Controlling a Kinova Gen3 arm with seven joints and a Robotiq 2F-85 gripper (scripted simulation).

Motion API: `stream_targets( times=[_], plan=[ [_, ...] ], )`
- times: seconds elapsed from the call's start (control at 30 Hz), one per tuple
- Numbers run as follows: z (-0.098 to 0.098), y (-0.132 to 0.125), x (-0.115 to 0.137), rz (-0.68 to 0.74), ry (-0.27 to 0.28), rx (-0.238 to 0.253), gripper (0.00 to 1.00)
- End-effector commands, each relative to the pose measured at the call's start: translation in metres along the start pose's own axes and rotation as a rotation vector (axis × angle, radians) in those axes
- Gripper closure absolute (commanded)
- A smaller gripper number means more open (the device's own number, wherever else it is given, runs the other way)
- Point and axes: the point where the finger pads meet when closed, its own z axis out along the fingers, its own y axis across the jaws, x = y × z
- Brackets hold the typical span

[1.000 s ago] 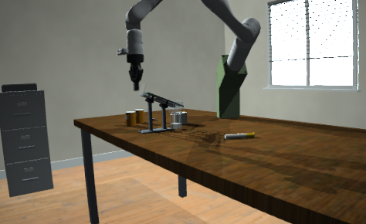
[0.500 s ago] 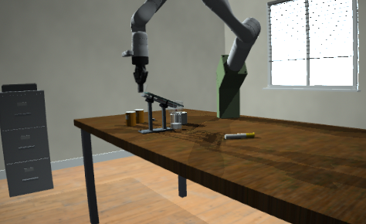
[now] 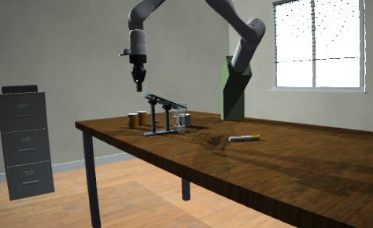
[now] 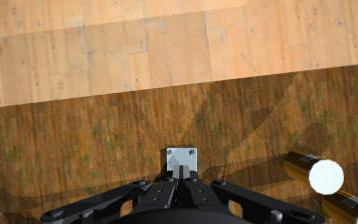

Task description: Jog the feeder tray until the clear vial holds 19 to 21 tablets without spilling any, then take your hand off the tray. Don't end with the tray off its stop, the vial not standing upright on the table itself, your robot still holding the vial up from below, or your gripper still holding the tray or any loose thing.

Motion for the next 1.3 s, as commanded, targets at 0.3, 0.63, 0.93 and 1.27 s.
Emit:
stream_targets(
  times=[0.3, 0.63, 0.93, 1.27],
  plan=[
    [0.0, 0.0, 0.004, -0.002, 0.002, -0.002, 1.0],
    [0.002, 0.0, -0.002, -0.002, 0.002, -0.002, 1.0],
    [0.012, 0.0, -0.026, -0.002, 0.002, -0.002, 1.0],
    [0.011, 0.0, -0.023, -0.002, 0.002, -0.002, 1.0]
  ],
)
